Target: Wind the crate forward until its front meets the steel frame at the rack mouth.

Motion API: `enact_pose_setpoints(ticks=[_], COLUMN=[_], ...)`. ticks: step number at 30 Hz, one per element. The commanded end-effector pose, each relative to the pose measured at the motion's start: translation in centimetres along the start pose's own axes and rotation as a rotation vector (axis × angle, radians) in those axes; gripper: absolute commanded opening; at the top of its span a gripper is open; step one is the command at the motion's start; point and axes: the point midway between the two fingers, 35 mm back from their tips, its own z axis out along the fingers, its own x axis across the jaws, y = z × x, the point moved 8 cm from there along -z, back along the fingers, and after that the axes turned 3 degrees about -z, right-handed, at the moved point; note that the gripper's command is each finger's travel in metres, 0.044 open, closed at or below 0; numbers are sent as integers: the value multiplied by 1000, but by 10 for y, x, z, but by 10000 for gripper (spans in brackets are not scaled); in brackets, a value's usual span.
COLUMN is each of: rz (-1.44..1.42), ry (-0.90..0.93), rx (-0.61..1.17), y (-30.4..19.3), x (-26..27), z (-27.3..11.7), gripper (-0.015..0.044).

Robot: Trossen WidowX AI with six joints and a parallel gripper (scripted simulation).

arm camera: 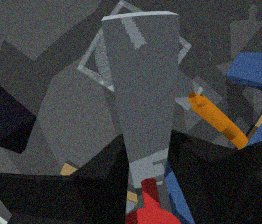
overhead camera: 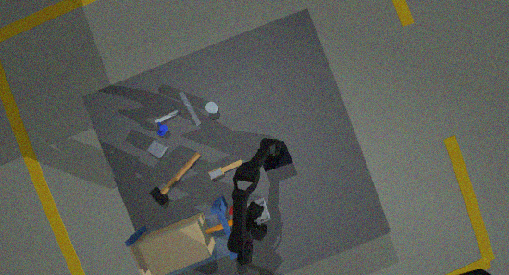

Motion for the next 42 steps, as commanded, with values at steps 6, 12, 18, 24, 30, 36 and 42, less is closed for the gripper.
enact_pose_setpoints(ticks=[6,12,18,24,30,36,42], rz=[0,3,14,23,17,17,17], ry=[0,-7,-23,-30,-36,-37,-37], rx=[51,108,226,328,358,359,359], y=[7,13,23,33,34,34,35], x=[1,4,7,6,2,1,2], z=[16,26,31,28,23,23,23], gripper=[0,0,0,0,0,0,0])
